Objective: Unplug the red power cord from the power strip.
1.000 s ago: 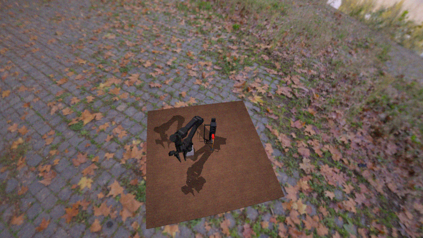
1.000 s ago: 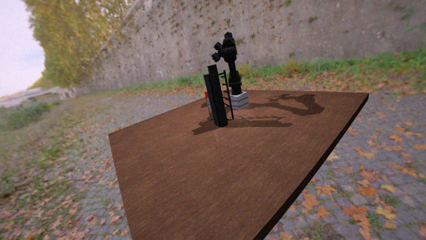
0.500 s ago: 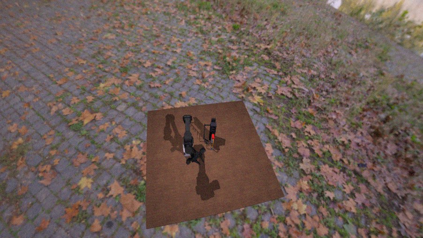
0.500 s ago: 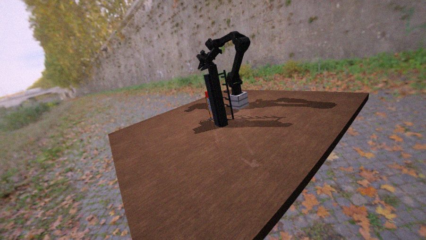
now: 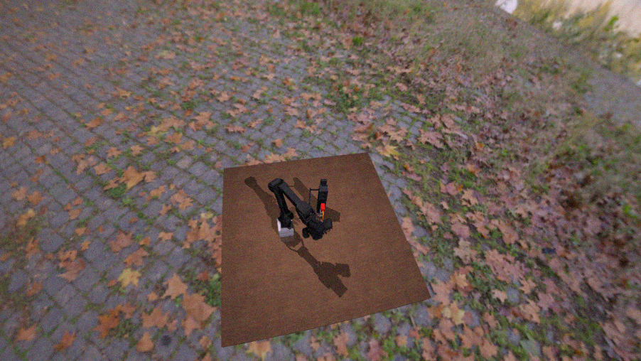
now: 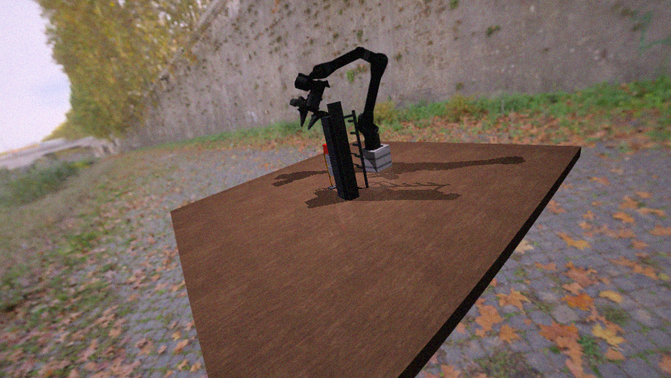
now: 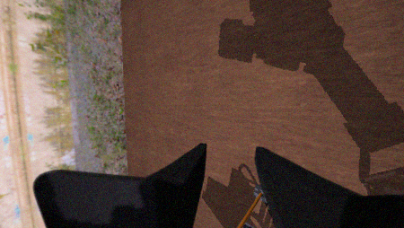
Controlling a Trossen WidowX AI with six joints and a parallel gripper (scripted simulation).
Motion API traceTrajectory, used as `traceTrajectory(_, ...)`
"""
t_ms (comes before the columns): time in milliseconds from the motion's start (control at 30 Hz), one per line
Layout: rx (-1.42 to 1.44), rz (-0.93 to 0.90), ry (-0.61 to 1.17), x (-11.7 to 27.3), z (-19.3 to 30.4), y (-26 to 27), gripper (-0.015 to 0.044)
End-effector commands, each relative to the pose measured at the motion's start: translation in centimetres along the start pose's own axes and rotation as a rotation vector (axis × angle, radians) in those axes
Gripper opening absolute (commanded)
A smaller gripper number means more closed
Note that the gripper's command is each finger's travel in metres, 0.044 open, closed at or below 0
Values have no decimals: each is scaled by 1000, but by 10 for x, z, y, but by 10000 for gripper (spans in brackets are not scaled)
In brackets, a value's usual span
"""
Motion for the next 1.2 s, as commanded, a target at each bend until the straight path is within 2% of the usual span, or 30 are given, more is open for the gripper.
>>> traceTrajectory(0,-87,205,97,-29,52,22,160)
traceTrajectory(200,-109,405,93,-48,111,31,160)
traceTrajectory(433,-84,570,-1,-57,178,26,160)
traceTrajectory(1167,-83,573,-3,-56,195,24,160)
Point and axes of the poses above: the point midway between the two fingers, 35 mm back from their tips, its own x axis back along the fingers, its own y axis across the jaws, z = x × y, the point moved 9 cm from there along x, back along the fingers, and after that the axes turned 13 degrees about -x, right-handed, at the moved point
